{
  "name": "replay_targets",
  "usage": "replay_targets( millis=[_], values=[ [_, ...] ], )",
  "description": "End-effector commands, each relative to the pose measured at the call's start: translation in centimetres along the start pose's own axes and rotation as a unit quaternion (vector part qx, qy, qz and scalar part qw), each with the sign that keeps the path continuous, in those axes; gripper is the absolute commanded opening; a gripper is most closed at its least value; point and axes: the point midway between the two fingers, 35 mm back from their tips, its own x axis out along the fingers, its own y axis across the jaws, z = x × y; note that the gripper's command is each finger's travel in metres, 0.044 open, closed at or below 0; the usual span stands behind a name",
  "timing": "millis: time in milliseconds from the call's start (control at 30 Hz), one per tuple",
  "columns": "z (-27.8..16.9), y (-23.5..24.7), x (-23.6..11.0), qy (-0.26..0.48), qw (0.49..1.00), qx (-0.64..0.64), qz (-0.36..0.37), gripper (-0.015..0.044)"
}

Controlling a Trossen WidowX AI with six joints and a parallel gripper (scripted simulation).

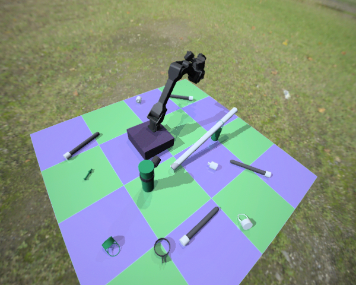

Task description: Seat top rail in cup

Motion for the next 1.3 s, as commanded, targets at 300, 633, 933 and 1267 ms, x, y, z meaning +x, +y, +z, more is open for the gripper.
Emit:
replay_targets(
  millis=[300,633,933,1267],
  values=[
    [7.4,-3.4,-9.6,-0.074,0.986,0.004,-0.149,0.0440],
    [13.7,-4.8,-25.6,-0.164,0.912,-0.018,-0.376,0.0440],
    [14.4,-1.4,-41.4,-0.216,0.788,-0.005,-0.576,0.0440],
    [8.9,7.7,-55.7,-0.235,0.607,0.055,-0.757,0.0440]
  ],
)
